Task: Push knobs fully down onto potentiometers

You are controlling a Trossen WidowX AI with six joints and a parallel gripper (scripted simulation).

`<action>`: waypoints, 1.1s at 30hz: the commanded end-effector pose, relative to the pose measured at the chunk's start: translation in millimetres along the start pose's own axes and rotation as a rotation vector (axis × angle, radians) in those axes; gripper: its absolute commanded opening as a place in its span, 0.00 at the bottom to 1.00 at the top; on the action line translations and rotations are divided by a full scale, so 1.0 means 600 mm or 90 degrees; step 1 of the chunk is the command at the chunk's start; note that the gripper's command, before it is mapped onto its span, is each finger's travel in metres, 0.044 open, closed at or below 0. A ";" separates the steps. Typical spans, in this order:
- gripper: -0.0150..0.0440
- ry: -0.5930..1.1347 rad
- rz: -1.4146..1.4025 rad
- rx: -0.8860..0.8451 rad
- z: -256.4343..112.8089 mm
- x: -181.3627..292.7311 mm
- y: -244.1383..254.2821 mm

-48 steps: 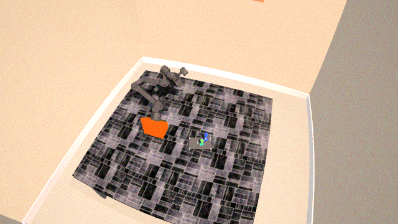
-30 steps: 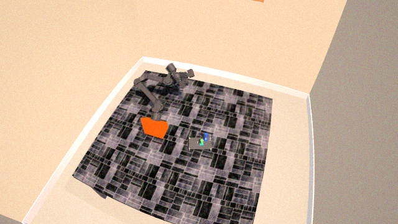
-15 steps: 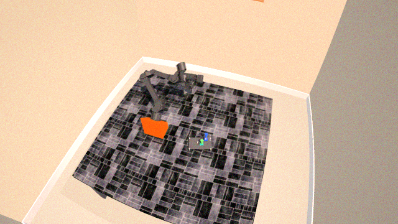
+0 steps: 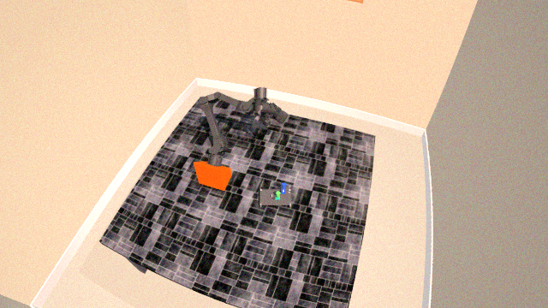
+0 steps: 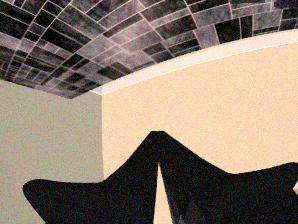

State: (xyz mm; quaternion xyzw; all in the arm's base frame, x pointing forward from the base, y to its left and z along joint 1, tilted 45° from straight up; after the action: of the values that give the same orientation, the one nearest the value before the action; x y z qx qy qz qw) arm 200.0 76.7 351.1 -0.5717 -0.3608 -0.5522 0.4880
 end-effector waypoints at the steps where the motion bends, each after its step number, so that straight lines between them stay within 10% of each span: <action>1: 0.25 -0.005 0.055 -0.028 0.003 -0.001 0.020; 33: 0.25 -0.065 0.577 -0.292 -0.007 -0.070 0.216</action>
State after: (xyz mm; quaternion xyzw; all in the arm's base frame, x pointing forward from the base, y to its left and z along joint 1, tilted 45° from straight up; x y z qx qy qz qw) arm 308.5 48.1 295.9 -0.7782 -0.0022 -0.3439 0.5254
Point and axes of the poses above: the point midway between the two fingers, 35 mm back from their tips, its own z axis out along the fingers, its own y axis across the jaws, x = y × z, the point moved 9 cm from there along -z, back along the fingers, and after that the axes turned 14 degrees about -z, right-handed, at the moved point
